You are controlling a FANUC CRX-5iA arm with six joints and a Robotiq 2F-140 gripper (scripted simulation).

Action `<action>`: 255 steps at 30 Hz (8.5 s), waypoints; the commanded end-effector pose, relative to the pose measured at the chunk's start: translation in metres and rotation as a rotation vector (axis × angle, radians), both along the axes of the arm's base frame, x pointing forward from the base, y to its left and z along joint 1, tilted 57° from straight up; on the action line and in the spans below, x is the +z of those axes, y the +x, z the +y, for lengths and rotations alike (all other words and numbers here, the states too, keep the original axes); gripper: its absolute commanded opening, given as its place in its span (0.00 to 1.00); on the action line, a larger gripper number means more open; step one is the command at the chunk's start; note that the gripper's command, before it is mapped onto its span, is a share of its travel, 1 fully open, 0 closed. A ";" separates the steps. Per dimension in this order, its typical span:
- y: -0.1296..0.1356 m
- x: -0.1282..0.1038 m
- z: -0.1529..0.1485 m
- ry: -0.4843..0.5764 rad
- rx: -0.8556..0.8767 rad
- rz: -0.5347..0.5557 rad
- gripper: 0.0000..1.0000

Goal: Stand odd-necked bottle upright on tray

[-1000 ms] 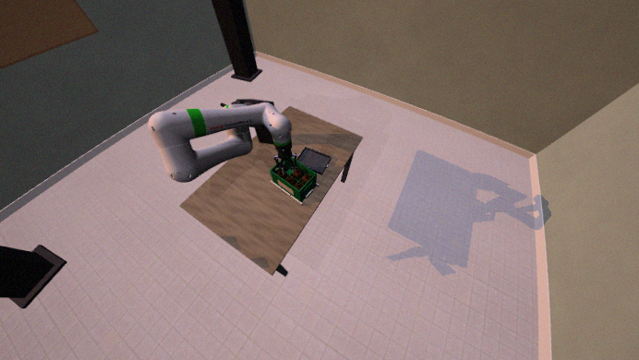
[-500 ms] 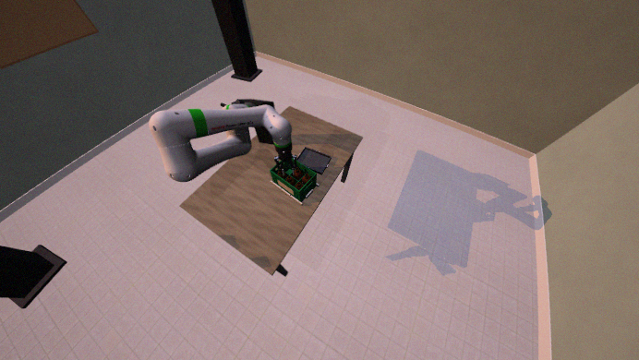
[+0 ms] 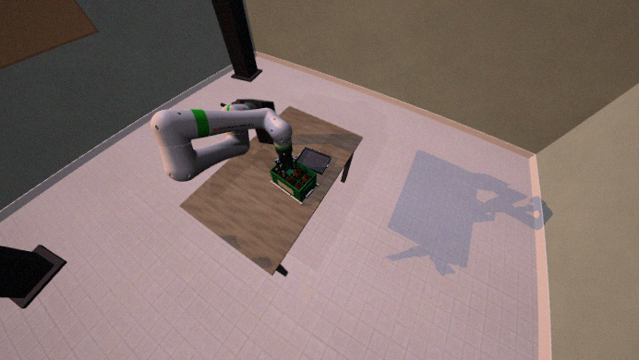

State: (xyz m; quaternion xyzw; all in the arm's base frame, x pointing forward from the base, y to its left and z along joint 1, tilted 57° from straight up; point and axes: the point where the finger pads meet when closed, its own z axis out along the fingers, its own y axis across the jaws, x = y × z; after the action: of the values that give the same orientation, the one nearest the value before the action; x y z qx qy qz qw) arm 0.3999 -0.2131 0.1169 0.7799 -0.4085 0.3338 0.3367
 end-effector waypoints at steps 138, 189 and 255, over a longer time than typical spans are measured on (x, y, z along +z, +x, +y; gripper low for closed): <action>0.007 -0.013 -0.019 0.000 0.001 -0.001 0.44; 0.013 -0.027 -0.040 0.000 0.001 -0.001 0.44; 0.013 -0.027 -0.040 0.000 0.001 -0.001 0.10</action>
State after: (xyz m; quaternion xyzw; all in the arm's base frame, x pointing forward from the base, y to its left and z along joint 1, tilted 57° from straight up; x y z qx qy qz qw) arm 0.4131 -0.2530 0.0893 0.7799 -0.4084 0.3340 0.3367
